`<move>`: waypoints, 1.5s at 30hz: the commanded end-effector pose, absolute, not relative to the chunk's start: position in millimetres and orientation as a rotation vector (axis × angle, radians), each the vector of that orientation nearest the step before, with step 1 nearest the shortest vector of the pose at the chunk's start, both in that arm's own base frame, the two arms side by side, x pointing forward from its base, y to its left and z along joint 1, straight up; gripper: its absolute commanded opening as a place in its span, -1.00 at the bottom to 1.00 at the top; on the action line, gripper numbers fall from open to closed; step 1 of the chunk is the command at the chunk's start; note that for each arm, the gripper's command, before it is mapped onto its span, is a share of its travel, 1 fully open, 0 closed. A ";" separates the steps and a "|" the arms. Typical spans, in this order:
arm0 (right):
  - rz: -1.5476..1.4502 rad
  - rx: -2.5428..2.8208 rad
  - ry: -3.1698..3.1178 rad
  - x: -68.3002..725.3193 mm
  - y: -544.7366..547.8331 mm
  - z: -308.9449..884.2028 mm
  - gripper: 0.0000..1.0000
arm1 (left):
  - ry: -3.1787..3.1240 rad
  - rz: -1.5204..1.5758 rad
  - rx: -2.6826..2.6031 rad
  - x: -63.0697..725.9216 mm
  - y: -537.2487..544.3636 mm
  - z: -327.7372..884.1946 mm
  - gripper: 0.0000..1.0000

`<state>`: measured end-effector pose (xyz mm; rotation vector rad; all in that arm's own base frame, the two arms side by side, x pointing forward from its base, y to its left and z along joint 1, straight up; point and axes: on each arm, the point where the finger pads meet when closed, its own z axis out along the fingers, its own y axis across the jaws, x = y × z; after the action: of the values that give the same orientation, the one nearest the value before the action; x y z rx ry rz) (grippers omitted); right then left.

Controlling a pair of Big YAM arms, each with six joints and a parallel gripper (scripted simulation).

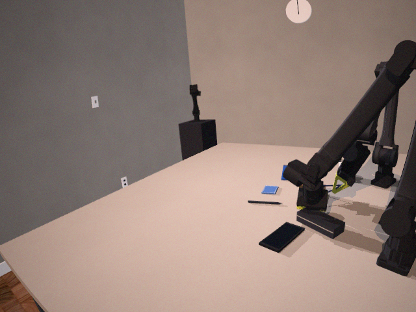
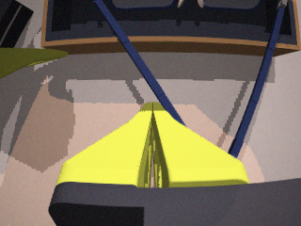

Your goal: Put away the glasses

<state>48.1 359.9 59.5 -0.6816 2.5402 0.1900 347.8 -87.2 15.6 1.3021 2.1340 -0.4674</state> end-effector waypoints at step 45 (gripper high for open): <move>0.232 -0.673 2.527 79.9 341.9 62.2 -1.00 | 2.178 -0.507 1.289 339.7 -89.7 7.9 0.15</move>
<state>73.5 337.1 53.3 -0.6833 2.5414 0.1863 347.8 -87.2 15.6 1.3021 2.1340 -0.4674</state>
